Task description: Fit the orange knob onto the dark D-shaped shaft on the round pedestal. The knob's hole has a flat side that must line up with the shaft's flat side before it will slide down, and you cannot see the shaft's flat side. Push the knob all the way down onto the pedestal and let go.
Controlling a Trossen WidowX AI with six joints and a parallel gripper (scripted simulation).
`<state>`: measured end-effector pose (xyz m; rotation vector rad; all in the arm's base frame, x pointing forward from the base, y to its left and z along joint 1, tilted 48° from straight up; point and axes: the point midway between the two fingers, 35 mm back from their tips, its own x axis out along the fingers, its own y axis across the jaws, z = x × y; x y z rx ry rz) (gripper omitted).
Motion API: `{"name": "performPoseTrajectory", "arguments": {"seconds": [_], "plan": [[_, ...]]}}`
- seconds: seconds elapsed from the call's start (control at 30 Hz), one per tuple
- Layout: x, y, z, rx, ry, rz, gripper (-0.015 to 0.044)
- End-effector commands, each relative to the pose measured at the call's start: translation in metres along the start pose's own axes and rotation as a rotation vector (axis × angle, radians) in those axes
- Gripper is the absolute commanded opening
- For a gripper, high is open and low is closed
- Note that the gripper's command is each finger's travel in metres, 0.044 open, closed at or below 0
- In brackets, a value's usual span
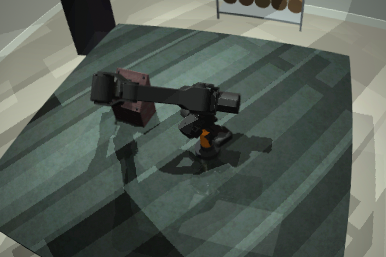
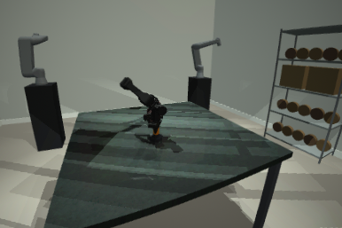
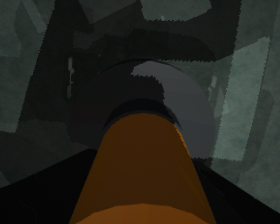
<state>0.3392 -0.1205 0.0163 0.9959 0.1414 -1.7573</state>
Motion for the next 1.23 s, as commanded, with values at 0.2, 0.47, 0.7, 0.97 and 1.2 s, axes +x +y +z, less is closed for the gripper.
{"name": "performPoseTrajectory", "arguments": {"seconds": [0.2,0.47,0.7,0.97,1.2], "plan": [[-0.001,0.000,0.000,0.001,0.001,0.000,0.0263],[-0.001,0.000,0.000,0.001,0.001,0.000,0.0440],[-0.029,0.002,-0.003,0.000,0.006,-0.002,0.0440],[-0.097,0.000,-0.002,-0.002,0.004,-0.002,0.0440],[-0.097,0.000,-0.002,-0.002,0.004,-0.002,0.0440]]}}
